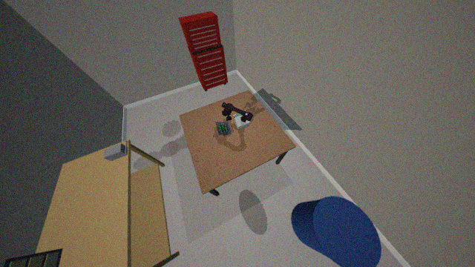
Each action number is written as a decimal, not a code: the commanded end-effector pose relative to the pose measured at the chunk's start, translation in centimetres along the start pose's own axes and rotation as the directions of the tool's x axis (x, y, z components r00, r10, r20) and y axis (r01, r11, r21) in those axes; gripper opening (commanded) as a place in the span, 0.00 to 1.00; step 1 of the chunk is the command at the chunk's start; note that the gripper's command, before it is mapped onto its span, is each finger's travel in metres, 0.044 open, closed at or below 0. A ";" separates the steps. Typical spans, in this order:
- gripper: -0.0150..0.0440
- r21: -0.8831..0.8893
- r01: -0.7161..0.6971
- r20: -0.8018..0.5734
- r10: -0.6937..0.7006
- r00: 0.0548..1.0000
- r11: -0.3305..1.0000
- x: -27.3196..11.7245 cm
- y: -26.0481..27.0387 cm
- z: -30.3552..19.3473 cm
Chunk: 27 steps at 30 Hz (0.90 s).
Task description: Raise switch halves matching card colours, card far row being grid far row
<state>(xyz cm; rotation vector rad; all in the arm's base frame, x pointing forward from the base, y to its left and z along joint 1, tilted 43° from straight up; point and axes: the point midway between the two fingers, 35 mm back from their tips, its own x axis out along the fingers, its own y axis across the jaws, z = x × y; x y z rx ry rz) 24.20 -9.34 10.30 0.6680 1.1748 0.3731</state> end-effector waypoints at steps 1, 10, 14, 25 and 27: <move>0.89 0.000 0.000 -0.001 0.000 1.000 1.000 0.2 0.0 0.1; 0.49 -0.008 -0.016 -0.042 0.015 0.999 1.000 10.8 1.6 2.0; 0.31 -0.008 -0.016 -0.042 0.015 0.999 1.000 10.8 1.6 2.0; 0.25 -0.008 -0.017 -0.016 0.017 1.000 1.000 14.4 1.7 1.8; 0.25 -0.008 -0.018 -0.015 0.018 1.000 1.000 15.1 1.7 1.7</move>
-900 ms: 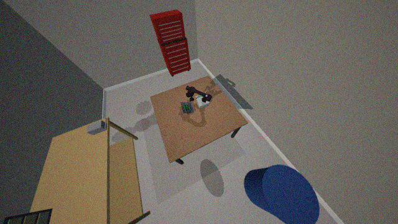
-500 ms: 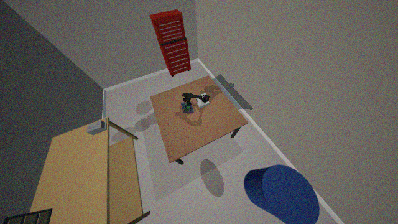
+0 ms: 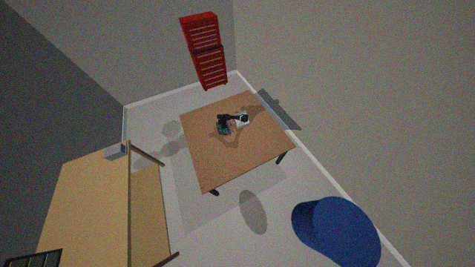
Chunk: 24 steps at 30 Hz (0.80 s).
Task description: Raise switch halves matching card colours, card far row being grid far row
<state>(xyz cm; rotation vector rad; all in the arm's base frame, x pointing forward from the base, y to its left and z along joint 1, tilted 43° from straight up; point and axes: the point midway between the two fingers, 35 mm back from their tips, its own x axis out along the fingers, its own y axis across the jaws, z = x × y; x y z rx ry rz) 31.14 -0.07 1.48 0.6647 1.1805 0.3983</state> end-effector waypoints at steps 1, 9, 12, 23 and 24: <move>0.25 0.004 -0.003 -0.001 0.003 1.000 1.000 0.9 0.0 -0.1; 0.25 0.004 -0.003 -0.001 0.003 1.000 1.000 1.8 0.0 -0.1; 0.25 0.004 -0.003 -0.001 0.003 1.000 1.000 2.2 0.0 -0.1; 0.25 0.004 -0.003 -0.001 0.003 1.000 1.000 2.3 0.0 -0.1; 0.25 0.004 -0.003 -0.001 0.003 1.000 1.000 2.3 0.0 -0.1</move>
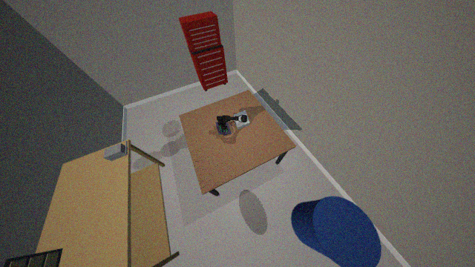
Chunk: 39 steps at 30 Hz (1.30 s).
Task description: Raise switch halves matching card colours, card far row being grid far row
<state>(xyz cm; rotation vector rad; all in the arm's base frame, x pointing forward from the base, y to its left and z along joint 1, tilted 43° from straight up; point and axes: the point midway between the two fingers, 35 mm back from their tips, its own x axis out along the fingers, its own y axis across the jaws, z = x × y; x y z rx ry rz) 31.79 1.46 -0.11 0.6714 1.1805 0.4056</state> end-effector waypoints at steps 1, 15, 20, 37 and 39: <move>0.25 0.003 0.006 0.001 -0.006 1.000 1.000 0.0 -0.1 0.0; 0.25 0.003 0.006 0.001 -0.006 1.000 1.000 0.1 -0.1 0.0; 0.25 0.003 0.006 0.001 -0.006 1.000 1.000 0.2 -0.1 0.0; 0.25 0.003 0.006 0.001 -0.006 1.000 1.000 0.4 -0.1 0.0; 0.25 0.003 0.006 0.001 -0.006 1.000 1.000 0.4 -0.1 0.0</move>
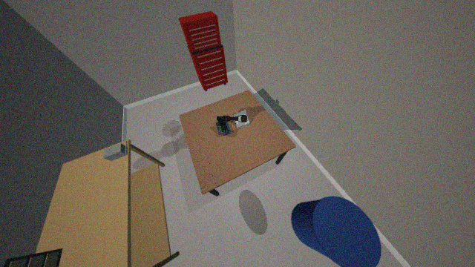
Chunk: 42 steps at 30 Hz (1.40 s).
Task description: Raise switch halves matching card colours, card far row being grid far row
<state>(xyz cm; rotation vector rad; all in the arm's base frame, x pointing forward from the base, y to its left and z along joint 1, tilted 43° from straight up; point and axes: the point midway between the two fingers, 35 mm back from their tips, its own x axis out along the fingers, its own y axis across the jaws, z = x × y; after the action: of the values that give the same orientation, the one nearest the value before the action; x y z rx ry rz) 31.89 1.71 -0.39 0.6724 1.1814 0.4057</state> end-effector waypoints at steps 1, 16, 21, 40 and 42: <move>0.25 0.002 0.006 0.002 -0.006 1.000 1.000 0.1 -0.1 0.0; 0.25 -0.001 0.006 -0.007 -0.006 1.000 1.000 -1.6 -0.2 0.3; 0.25 0.002 0.009 -0.025 -0.009 1.000 1.000 -6.3 -0.1 0.3; 0.25 0.004 0.006 -0.007 -0.006 1.000 1.000 -3.5 5.9 -3.8; 0.25 0.005 0.004 0.000 -0.004 1.000 1.000 -2.8 5.9 -3.9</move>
<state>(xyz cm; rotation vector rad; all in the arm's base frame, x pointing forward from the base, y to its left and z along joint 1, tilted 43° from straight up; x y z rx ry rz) 27.52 4.47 5.87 0.6671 1.1838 0.4088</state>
